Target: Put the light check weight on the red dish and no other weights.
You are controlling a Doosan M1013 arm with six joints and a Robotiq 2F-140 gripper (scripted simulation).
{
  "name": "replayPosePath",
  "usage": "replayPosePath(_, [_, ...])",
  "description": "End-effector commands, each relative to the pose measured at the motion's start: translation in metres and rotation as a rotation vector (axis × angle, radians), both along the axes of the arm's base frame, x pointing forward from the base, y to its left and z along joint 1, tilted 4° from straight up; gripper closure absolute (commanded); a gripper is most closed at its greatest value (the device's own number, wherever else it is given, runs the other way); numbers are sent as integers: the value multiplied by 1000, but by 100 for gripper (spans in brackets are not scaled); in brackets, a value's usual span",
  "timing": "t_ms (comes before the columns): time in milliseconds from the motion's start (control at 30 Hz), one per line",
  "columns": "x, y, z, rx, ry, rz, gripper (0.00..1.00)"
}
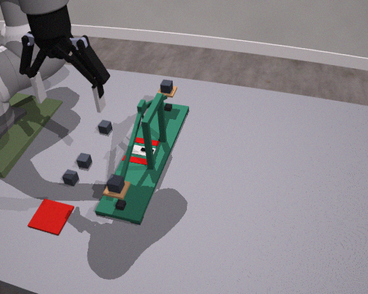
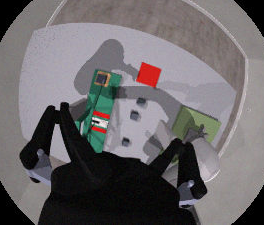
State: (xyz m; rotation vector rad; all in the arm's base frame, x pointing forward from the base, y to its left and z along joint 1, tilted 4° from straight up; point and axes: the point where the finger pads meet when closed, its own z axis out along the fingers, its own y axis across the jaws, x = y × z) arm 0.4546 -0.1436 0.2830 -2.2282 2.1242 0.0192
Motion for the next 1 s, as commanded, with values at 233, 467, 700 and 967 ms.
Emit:
replayPosePath(233, [-69,28,1,0,-2,0,0])
replayPosePath(467, [-77,32,1,0,-2,0,0])
replayPosePath(700, [-77,32,1,0,-2,0,0])
replayPosePath(967, [-77,32,1,0,-2,0,0])
